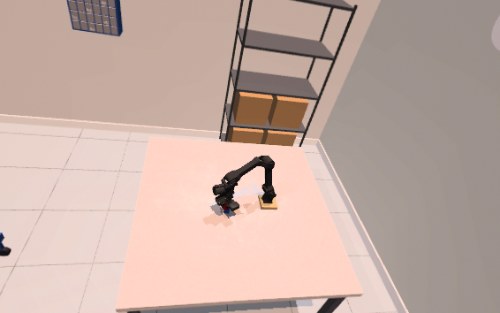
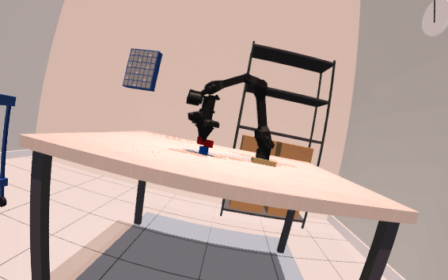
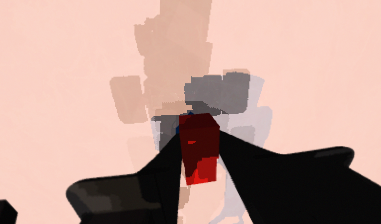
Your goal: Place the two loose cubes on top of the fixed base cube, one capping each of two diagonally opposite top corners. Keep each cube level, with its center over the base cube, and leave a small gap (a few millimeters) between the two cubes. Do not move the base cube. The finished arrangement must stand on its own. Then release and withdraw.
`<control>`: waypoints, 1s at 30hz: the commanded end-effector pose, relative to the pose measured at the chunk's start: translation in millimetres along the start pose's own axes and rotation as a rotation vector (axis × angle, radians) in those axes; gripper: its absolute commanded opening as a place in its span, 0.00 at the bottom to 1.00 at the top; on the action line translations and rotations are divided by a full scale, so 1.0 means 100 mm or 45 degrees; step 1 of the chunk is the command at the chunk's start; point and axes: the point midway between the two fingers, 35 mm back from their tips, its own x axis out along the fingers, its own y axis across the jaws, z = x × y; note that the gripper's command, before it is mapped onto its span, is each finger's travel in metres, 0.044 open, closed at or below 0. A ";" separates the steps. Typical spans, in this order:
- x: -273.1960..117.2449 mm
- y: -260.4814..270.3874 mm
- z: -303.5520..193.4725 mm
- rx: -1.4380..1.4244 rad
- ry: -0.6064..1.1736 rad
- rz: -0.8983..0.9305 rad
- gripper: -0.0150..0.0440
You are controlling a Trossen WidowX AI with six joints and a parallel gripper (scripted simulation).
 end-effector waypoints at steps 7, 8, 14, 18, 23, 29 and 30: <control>0.05 0.00 0.00 0.002 -0.002 0.003 0.43; 0.05 0.00 0.00 0.002 -0.002 0.003 0.43; 0.07 0.00 0.00 0.002 -0.002 0.003 0.43; 0.07 0.00 0.00 0.002 -0.002 0.003 0.43; 0.07 0.00 0.00 0.002 -0.002 0.003 0.43; 0.07 0.00 0.00 0.002 -0.002 0.003 0.60; 0.07 0.00 0.00 0.002 -0.002 0.003 0.60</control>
